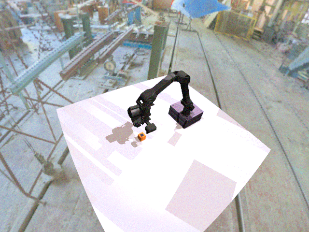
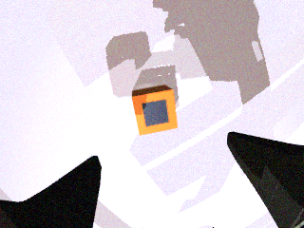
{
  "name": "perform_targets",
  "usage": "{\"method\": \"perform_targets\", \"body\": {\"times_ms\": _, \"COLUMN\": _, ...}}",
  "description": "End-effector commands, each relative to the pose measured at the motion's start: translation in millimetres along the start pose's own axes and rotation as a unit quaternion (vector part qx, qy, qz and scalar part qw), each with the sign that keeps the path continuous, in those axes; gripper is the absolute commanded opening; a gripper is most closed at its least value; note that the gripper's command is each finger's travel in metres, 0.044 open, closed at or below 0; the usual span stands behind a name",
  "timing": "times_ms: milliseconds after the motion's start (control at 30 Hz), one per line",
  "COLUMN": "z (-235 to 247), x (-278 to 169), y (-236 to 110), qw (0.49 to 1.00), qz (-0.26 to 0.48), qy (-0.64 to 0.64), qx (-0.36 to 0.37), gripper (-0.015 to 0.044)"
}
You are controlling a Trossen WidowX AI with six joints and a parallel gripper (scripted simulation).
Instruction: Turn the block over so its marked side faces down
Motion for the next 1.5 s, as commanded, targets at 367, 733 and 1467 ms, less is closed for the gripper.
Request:
{"method": "perform_targets", "body": {"times_ms": 367, "z": -3, "x": 4, "y": 34, "qw": 1.000, "qz": 0.002, "qy": -0.012, "qx": 0.011, "gripper": 0.0440}}
{"method": "perform_targets", "body": {"times_ms": 733, "z": -3, "x": 5, "y": 55, "qw": 1.000, "qz": 0.002, "qy": -0.012, "qx": 0.011, "gripper": 0.0440}}
{"method": "perform_targets", "body": {"times_ms": 1467, "z": -2, "x": 4, "y": 80, "qw": 1.000, "qz": 0.002, "qy": -0.012, "qx": 0.011, "gripper": 0.0309}}
Point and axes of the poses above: the point midway between the two fingers, 35 mm back from their tips, its own y axis out along the fingers, its own z axis across the jaws, x = y × z, the point moved 1 cm from there along -y, back along the fingers, and after that the axes turned 2 degrees about -y, right-handed, at the moved point
